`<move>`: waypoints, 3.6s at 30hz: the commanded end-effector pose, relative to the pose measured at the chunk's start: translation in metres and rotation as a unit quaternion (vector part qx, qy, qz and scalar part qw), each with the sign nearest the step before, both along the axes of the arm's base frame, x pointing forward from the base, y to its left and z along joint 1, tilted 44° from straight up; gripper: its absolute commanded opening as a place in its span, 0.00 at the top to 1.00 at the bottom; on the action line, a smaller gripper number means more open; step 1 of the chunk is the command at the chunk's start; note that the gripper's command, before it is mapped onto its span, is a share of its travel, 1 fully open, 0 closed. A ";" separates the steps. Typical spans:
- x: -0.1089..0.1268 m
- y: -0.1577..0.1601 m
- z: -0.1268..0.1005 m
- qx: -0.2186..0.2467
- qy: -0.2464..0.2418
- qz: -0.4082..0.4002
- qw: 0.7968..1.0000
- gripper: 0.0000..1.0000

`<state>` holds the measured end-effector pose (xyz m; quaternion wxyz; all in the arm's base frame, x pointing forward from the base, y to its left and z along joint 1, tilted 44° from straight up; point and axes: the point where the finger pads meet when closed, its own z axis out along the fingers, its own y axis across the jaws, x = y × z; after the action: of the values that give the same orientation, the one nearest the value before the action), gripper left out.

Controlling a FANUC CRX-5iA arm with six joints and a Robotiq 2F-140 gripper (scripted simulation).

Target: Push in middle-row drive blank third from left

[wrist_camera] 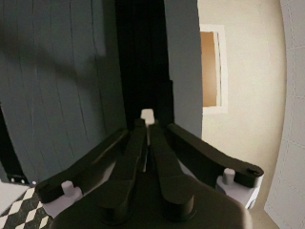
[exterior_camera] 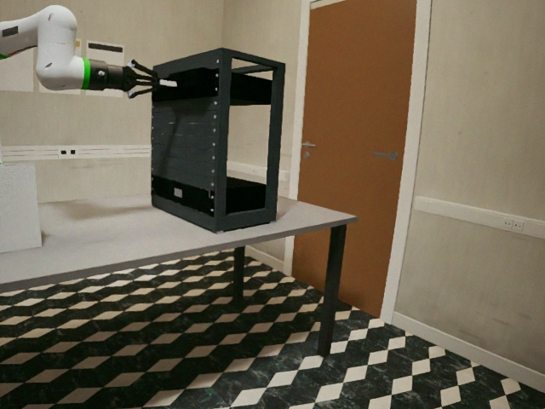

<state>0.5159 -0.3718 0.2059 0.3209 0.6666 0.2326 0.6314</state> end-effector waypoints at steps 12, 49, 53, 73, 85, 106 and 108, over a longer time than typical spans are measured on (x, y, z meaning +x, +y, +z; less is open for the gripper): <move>0.006 -0.001 0.001 0.000 0.000 0.000 1.000 0.90; 0.026 -0.004 0.001 0.000 0.000 0.000 1.000 0.90; 0.026 -0.004 0.001 0.000 0.000 0.000 1.000 0.90; 0.031 -0.005 0.001 0.000 0.000 0.000 1.000 0.90; 0.032 -0.005 0.001 0.000 0.000 0.000 1.000 0.90; 0.036 -0.006 0.001 0.000 0.000 0.000 1.000 0.90; 0.037 -0.006 0.001 0.000 0.000 0.000 1.000 0.90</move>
<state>0.5520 -0.3767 0.2059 0.3208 0.6665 0.2327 0.6314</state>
